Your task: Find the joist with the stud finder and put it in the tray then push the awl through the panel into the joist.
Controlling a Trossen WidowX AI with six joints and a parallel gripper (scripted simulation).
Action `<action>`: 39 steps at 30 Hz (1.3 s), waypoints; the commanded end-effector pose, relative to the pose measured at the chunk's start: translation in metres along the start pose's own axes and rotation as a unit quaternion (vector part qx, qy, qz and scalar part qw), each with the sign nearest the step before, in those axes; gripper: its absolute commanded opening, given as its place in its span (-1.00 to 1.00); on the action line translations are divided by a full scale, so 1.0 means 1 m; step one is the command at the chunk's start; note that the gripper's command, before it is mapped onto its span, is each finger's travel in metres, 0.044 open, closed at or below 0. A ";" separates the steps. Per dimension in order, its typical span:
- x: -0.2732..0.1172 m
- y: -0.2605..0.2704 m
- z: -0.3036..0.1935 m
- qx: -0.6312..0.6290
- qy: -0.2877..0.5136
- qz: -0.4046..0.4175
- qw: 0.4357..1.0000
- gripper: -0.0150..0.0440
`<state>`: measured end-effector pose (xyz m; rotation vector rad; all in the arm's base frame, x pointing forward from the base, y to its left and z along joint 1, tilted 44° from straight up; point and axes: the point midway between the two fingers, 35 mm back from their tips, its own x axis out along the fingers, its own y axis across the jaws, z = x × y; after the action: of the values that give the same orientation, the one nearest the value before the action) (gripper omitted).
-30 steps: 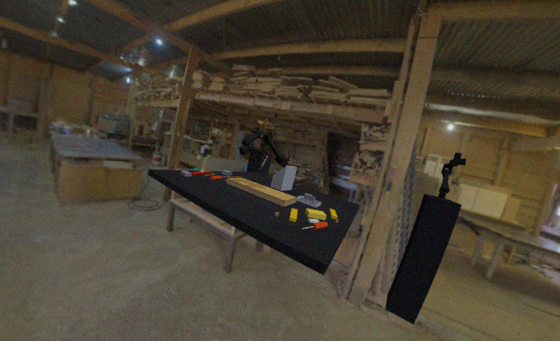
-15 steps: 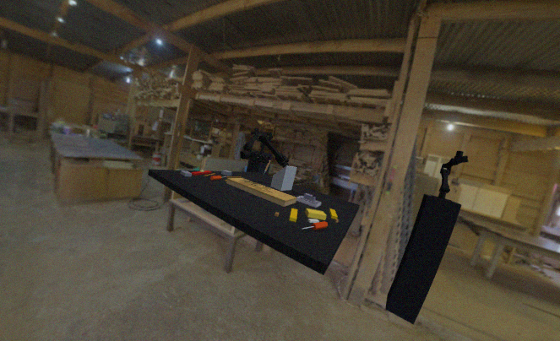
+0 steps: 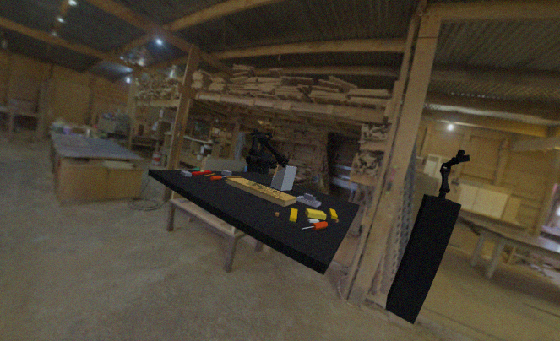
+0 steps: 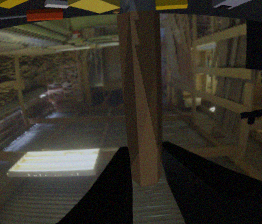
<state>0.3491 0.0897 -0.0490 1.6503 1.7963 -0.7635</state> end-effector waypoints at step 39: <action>0.080 0.001 0.025 0.016 0.053 -0.011 0.998 -0.49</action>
<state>0.3464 0.1263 -0.1229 1.7246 1.8797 -0.7350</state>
